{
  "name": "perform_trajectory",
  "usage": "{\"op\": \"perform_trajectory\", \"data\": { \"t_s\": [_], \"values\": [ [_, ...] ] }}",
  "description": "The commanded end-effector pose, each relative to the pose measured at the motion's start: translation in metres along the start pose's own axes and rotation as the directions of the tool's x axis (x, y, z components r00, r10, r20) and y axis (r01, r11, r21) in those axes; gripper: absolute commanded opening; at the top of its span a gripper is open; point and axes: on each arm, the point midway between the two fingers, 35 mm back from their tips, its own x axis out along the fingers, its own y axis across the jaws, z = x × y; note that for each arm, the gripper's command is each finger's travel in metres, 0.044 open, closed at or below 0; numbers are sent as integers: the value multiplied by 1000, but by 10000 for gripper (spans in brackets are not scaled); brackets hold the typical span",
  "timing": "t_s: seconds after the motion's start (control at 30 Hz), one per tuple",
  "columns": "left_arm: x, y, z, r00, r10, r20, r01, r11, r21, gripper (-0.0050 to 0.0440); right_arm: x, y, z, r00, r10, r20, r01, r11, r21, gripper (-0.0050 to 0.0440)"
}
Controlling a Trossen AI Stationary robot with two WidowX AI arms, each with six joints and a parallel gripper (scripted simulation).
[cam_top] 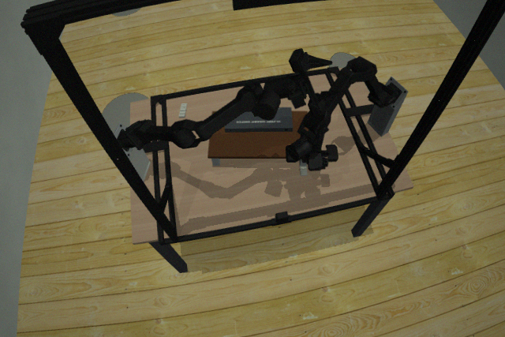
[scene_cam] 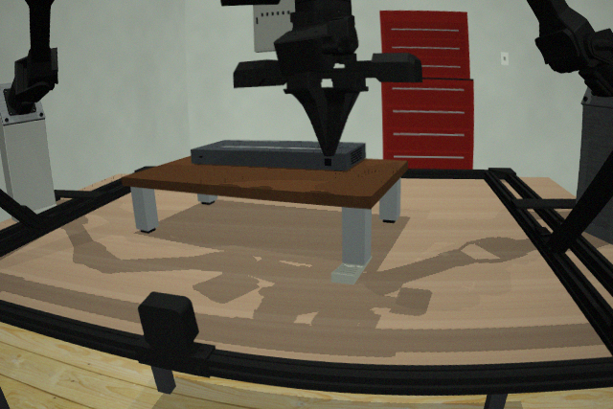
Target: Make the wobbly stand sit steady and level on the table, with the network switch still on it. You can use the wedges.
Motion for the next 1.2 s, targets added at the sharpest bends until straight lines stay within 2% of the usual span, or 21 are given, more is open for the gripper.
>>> {"op": "perform_trajectory", "data": {
  "t_s": [0.0,0.1,0.3,0.37,0.47,0.57,0.67,0.87,0.9,1.03,1.17],
  "values": [
    [6,4,21,997,25,69,-26,999,20,440,0,0,0,1000,0,0,0,1000,0,0],
    [8,7,35,992,42,116,-46,998,32,440,0,0,0,1000,0,0,0,1000,0,0],
    [8,7,35,992,42,116,-46,998,32,440,0,0,0,1000,0,0,0,1000,0,0],
    [1,0,5,1000,-3,-10,3,998,63,440,0,0,0,1000,0,0,0,1000,0,0],
    [-13,-8,-38,982,-55,-182,75,992,105,440,0,0,0,1000,0,0,0,1000,0,0],
    [-36,-15,-80,932,-106,-347,156,980,122,440,0,0,0,1000,0,0,0,1000,0,0],
    [-65,-22,-119,852,-156,-499,242,964,112,440,0,0,0,1000,0,0,0,1000,0,0],
    [-65,-22,-119,852,-156,-499,242,964,112,440,0,0,0,1000,0,0,0,1000,0,0],
    [-64,-16,-132,848,-154,-507,235,967,100,440,0,0,0,1000,0,0,0,1000,0,0],
    [-109,-24,-171,720,-208,-662,324,944,56,440,0,0,0,1000,0,0,0,1000,0,0],
    [-160,-31,-201,564,-263,-783,398,917,-21,440,0,0,0,1000,0,0,0,1000,0,0]
  ]
}}
